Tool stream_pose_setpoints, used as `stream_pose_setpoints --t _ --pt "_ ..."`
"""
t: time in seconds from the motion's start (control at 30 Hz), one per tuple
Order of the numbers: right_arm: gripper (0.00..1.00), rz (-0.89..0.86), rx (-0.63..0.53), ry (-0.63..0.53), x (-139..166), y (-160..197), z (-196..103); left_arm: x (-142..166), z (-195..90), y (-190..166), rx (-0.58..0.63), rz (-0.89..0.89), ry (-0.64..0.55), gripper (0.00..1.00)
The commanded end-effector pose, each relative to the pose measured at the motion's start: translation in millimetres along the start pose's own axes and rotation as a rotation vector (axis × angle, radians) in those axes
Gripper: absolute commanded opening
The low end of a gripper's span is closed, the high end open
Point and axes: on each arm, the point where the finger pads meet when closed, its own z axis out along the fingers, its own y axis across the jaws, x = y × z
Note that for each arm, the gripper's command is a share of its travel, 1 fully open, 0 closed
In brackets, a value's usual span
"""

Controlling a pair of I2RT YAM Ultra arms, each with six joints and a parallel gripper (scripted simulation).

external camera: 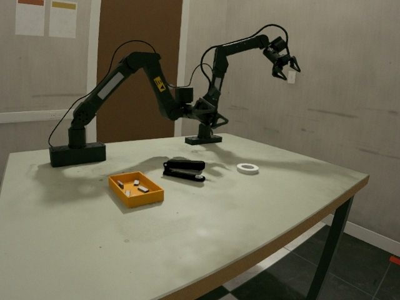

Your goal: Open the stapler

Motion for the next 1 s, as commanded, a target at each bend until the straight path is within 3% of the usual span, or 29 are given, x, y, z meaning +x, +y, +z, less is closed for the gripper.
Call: stream_pose_setpoints --t 0.0,0.63,0.97 --pt "1.00 0.011 0.002 -0.003 -4 -2 0 -2 -3 1 -0.009 0.007 -0.003 1.00" --pt "1.00 0.006 -0.011 -0.001 -2 1 0 -6 -2 4 -0.022 0.000 -0.020 1.00" --pt "1.00 -0.008 -0.166 0.132 35 -6 -1 -60 -5 -10 -0.101 -0.180 -0.188 1.00"
